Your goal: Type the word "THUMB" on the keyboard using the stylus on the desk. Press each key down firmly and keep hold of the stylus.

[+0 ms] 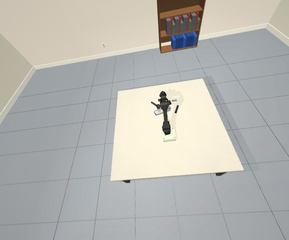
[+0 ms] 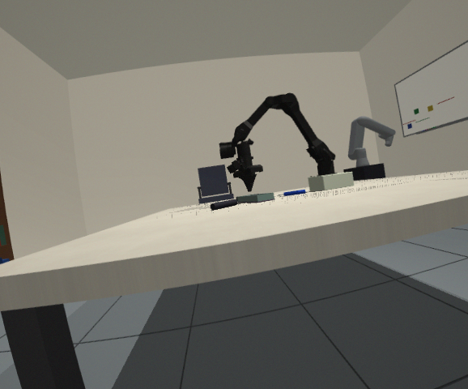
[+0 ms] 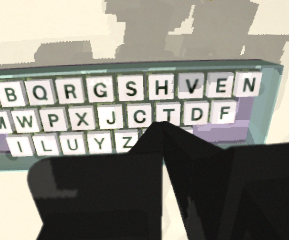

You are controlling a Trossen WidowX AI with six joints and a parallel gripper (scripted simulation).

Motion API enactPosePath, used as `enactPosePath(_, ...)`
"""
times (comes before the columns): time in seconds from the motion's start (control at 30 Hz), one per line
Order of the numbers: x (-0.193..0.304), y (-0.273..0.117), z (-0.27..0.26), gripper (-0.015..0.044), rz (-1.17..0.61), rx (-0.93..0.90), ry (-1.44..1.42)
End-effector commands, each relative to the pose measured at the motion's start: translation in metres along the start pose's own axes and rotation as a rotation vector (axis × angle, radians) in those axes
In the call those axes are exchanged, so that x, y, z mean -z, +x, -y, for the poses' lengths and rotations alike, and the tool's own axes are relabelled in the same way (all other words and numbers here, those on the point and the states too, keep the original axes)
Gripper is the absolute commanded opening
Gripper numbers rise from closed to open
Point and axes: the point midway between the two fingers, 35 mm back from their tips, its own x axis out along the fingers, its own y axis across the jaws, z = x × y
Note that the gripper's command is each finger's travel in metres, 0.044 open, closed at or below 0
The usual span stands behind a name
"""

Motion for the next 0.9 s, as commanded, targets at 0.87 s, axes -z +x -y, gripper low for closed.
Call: enactPosePath(0.87,0.035,0.001,0.014,0.0,-0.006,0.001,0.011)
